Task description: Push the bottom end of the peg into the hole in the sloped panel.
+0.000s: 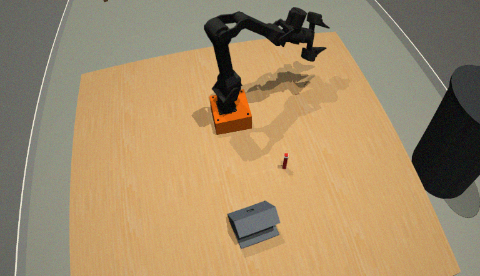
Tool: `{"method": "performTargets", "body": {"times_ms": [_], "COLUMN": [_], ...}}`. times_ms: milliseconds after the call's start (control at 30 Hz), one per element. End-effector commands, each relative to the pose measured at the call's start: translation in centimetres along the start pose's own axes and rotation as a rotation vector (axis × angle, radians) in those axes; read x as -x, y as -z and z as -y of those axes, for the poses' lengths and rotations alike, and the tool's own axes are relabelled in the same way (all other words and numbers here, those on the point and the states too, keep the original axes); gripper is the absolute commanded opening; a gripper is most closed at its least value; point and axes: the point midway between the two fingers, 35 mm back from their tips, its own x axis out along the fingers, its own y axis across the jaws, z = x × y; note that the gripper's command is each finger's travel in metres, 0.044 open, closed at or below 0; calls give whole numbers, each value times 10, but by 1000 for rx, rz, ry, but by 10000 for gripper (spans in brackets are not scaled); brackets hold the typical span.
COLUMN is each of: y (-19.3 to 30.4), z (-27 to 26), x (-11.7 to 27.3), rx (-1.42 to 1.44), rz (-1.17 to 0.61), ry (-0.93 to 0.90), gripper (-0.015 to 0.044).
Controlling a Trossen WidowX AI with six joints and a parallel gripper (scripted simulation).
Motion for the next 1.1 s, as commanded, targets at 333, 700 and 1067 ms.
{"method": "performTargets", "body": {"times_ms": [333,700,1067], "y": [37,81,121], "z": [-31,-69,-108], "x": [-6,-5,6], "rx": [-261,-548,-855], "rz": [-69,-181,-322], "ry": [-122,-239,-338], "gripper": [440,440,440]}}
